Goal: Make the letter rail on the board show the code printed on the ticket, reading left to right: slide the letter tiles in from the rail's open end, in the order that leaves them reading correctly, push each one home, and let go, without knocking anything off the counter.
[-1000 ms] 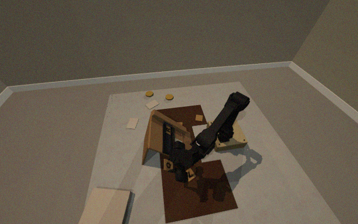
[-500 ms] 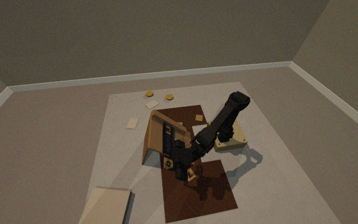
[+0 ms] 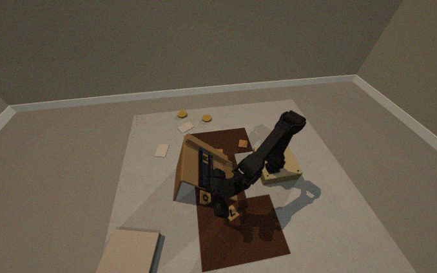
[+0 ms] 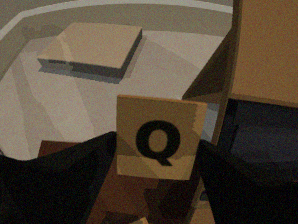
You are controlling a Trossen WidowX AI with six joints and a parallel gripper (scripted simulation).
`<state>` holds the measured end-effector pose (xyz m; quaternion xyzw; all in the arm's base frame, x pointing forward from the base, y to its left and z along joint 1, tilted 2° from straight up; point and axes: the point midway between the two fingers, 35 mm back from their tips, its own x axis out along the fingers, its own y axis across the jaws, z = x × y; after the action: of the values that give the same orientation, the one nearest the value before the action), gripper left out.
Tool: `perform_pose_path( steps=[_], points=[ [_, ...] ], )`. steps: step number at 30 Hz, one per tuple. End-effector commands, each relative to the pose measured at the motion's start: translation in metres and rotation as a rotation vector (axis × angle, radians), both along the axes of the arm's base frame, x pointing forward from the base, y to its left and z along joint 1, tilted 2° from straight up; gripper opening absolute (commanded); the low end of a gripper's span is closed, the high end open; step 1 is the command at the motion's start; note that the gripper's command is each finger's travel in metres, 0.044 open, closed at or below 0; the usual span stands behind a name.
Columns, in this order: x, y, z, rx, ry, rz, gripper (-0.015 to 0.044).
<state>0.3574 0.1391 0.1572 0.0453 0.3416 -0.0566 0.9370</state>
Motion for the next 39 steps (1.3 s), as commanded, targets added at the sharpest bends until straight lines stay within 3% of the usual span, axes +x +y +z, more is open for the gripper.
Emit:
perform_pose_path(
  steps=[1, 39],
  points=[
    [-0.001, -0.002, -0.002, -0.001, 0.006, 0.006, 0.0000],
    [-0.004, -0.021, -0.003, -0.003, 0.006, 0.006, 0.0000]
  ],
)
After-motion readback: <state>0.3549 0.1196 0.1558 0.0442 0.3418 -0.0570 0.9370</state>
